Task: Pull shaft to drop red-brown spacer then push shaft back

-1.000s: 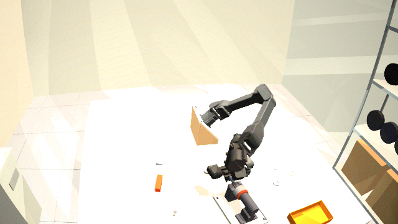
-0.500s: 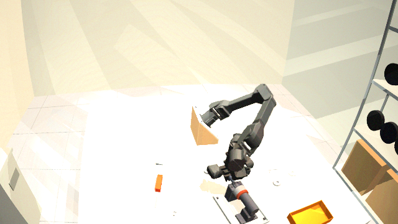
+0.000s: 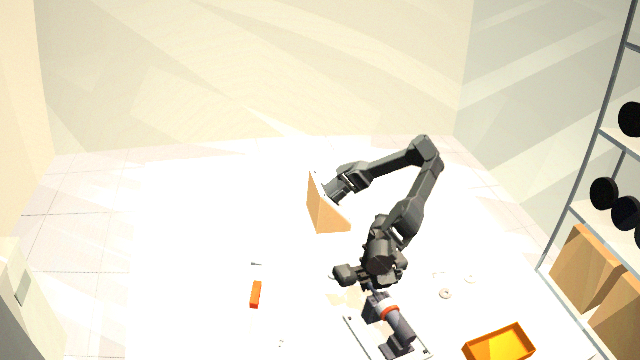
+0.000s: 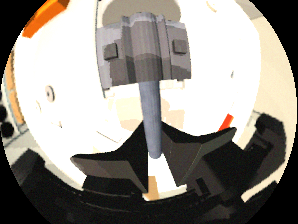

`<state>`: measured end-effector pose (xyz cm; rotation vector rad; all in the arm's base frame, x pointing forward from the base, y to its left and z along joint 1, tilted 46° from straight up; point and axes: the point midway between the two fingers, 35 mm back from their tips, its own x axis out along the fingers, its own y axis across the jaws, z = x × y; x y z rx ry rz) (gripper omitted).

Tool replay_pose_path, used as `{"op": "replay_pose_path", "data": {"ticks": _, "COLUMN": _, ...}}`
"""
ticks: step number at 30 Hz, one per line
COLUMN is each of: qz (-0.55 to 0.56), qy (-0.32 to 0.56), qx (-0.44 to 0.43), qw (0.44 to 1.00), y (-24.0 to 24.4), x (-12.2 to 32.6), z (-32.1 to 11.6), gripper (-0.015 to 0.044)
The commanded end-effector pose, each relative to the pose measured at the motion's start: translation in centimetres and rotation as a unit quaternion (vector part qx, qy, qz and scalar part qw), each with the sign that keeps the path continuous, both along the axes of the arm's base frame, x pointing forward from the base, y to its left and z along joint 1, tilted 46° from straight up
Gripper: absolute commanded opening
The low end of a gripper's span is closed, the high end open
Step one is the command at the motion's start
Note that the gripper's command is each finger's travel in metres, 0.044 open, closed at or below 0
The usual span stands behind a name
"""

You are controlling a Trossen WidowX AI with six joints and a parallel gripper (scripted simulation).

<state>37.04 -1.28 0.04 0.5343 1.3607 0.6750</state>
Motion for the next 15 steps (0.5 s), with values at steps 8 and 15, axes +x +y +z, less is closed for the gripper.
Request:
{"op": "replay_pose_path", "data": {"ticks": 8, "qz": 0.002, "qy": 0.001, "qx": -0.002, "qw": 1.0, "y": -0.01, "x": -0.3, "z": -0.05, "gripper": 0.0}}
{"op": "replay_pose_path", "data": {"ticks": 15, "qz": 0.002, "qy": 0.001, "qx": -0.002, "qw": 1.0, "y": -0.02, "x": -0.37, "z": -0.07, "gripper": 0.0}}
